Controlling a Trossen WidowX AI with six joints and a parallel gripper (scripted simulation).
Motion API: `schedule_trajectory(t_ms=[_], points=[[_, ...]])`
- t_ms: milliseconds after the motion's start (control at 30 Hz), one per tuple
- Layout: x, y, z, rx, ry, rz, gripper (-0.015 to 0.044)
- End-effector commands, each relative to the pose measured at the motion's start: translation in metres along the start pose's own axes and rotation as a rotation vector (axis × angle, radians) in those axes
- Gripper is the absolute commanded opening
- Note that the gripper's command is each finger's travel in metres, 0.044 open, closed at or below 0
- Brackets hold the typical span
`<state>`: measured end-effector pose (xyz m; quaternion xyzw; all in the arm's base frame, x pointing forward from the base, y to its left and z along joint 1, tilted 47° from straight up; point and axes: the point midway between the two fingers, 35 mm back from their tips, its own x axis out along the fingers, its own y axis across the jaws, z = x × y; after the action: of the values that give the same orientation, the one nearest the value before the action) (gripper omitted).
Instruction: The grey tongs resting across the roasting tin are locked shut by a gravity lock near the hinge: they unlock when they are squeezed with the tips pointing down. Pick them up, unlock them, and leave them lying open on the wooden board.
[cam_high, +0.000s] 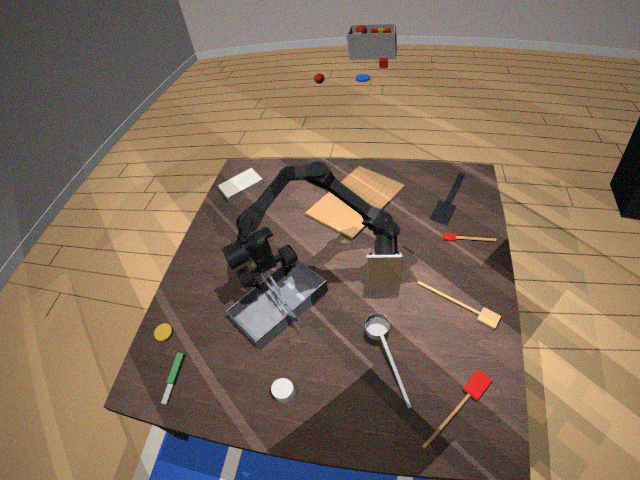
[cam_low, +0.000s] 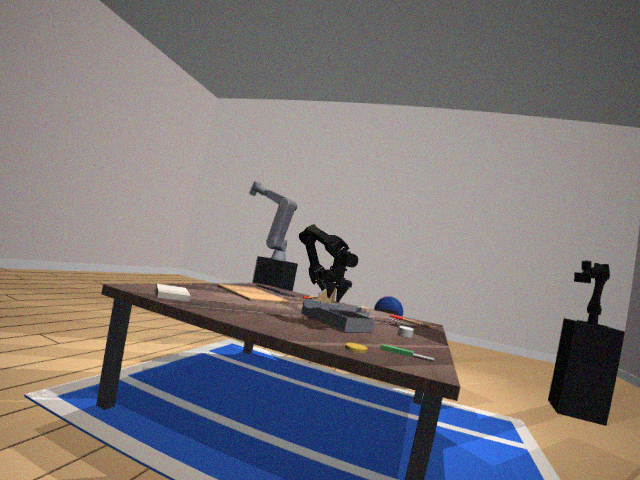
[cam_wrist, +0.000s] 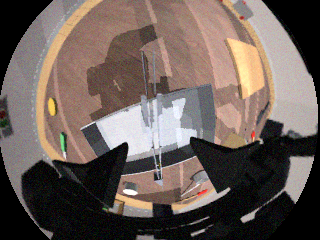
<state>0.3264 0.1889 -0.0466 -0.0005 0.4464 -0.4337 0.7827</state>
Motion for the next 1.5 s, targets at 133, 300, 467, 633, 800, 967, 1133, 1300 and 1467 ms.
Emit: schedule_trajectory(t_ms=[133,300,467,633,800,967,1133,1300,1467], points=[[0.005,0.001,0.002,-0.003,-0.005,0.002,0.044],[0.013,0.002,0.002,-0.003,-0.005,0.002,0.044],[0.021,0.003,0.002,-0.003,-0.005,0.003,0.044],[0.03,0.003,0.002,-0.003,-0.005,0.002,0.044],[0.038,0.003,0.003,-0.003,-0.005,0.002,0.044],[0.046,0.002,0.003,-0.003,-0.006,0.002,0.044],[0.054,0.002,0.003,-0.003,-0.006,0.002,0.044],[0.062,0.001,0.003,-0.003,-0.007,0.001,0.044],[0.069,0.001,0.003,-0.002,-0.008,0.0,0.044]])
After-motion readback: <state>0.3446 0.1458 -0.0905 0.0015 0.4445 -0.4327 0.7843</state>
